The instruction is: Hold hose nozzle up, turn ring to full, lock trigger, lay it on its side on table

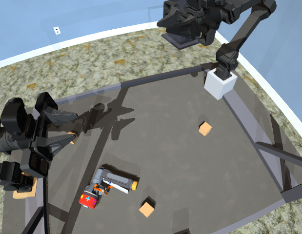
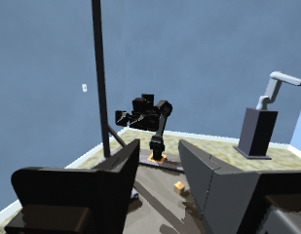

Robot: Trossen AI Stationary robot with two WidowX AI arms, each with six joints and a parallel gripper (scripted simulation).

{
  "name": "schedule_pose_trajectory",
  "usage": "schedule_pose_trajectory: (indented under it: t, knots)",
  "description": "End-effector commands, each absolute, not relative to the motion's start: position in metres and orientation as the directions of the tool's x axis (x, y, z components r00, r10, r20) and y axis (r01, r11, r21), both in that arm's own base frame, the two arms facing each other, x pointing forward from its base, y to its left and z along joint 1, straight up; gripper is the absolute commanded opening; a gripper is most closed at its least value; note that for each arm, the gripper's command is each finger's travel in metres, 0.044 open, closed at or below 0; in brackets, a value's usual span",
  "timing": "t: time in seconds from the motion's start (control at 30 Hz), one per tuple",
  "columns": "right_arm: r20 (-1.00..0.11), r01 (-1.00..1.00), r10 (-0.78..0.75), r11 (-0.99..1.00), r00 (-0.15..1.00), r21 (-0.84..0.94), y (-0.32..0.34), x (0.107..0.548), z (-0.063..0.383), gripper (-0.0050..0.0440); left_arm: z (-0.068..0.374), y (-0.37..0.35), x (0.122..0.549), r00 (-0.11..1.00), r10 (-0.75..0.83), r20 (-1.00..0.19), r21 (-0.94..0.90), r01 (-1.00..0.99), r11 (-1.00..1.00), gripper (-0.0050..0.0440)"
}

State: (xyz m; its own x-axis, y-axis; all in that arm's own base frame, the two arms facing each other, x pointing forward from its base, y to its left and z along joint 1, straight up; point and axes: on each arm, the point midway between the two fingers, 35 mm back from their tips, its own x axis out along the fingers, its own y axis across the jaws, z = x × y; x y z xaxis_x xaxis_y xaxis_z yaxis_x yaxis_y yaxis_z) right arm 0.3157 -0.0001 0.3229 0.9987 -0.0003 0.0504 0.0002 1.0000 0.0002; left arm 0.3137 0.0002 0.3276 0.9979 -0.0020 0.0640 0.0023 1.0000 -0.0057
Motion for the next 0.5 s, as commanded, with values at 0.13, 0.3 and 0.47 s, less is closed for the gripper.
schedule_pose_trajectory:
  t: [0.13, 0.3, 0.47]
  knots:
    - [0.068, 0.003, -0.003, 1.0, 0.998, -0.003, -0.0005, 0.3142, 0.3303, 0.0175, 0.3246, 0.0004, 0.3133, 0.998, -0.004, 0.068, 0.0, 0.004, 1.0, 0.0235]
    - [0.068, 0.003, -0.003, 1.0, 0.998, -0.003, -0.0005, 0.3142, 0.3302, 0.0175, 0.3245, 0.0003, 0.3138, 0.998, -0.003, 0.064, 0.0, 0.003, 1.0, 0.0235]
    - [0.068, 0.003, -0.003, 1.0, 0.998, -0.003, -0.0005, 0.3142, 0.3302, 0.0175, 0.3254, 0.0001, 0.3143, 0.998, -0.002, 0.062, 0.0, 0.002, 1.0, 0.0235]
